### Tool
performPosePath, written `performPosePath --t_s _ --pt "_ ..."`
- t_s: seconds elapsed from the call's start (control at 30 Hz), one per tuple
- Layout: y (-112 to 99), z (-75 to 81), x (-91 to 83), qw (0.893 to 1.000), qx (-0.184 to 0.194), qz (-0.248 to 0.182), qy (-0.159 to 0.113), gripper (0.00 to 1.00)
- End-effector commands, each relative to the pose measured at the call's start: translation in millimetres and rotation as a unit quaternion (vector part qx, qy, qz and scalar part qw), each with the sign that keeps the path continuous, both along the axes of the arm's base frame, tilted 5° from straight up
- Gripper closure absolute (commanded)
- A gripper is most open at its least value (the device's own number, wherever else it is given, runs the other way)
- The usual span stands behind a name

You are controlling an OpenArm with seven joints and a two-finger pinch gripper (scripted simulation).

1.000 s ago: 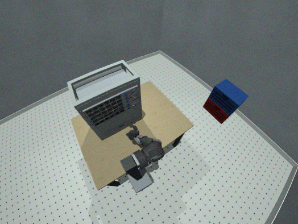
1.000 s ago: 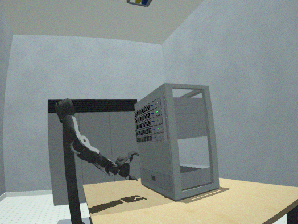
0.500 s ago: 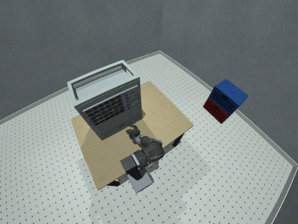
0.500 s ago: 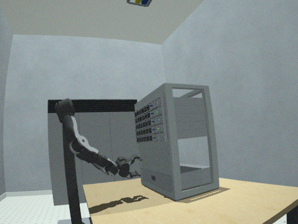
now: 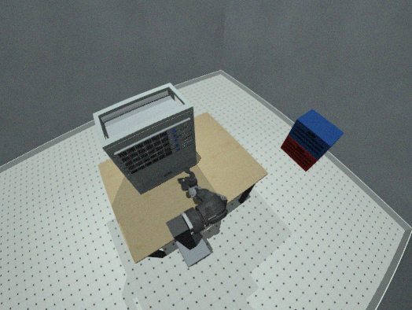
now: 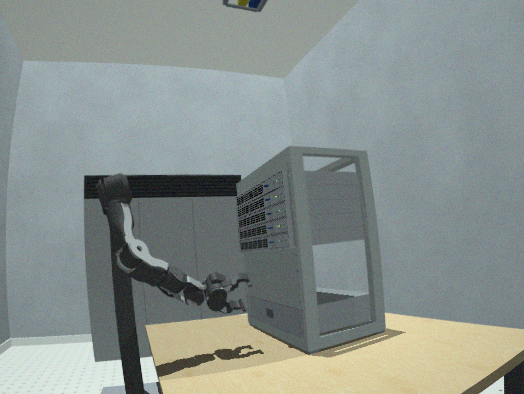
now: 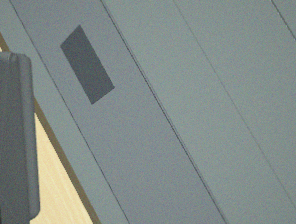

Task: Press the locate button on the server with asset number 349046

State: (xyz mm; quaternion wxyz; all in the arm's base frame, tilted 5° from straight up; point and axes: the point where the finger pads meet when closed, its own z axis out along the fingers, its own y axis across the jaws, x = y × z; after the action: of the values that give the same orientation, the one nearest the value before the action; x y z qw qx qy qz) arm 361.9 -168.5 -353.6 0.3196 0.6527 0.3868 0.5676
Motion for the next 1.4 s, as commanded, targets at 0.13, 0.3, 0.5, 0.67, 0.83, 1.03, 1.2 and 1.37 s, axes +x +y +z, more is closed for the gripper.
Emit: performPosePath --t_s 0.13,0.3,0.5,0.67,0.83,1.03,1.2,1.37 --pt "-15 0.3 -2.0 0.998 0.047 -0.032 0.023 0.4" --pt "-28 3.4 -4.7 0.994 0.09 -0.058 0.035 0.4" --pt "-48 11.8 -9.2 0.982 0.159 -0.092 0.047 0.4" --pt "-64 22.8 -12.8 0.968 0.217 -0.112 0.05 0.4" --pt "-72 31.2 -14.9 0.959 0.251 -0.119 0.048 0.4" --pt "-87 51.9 -18.7 0.941 0.313 -0.125 0.04 0.4" --pt "-96 72.0 -21.6 0.926 0.358 -0.12 0.029 0.4" --pt "-101 84.7 -23.3 0.917 0.381 -0.114 0.021 0.4"
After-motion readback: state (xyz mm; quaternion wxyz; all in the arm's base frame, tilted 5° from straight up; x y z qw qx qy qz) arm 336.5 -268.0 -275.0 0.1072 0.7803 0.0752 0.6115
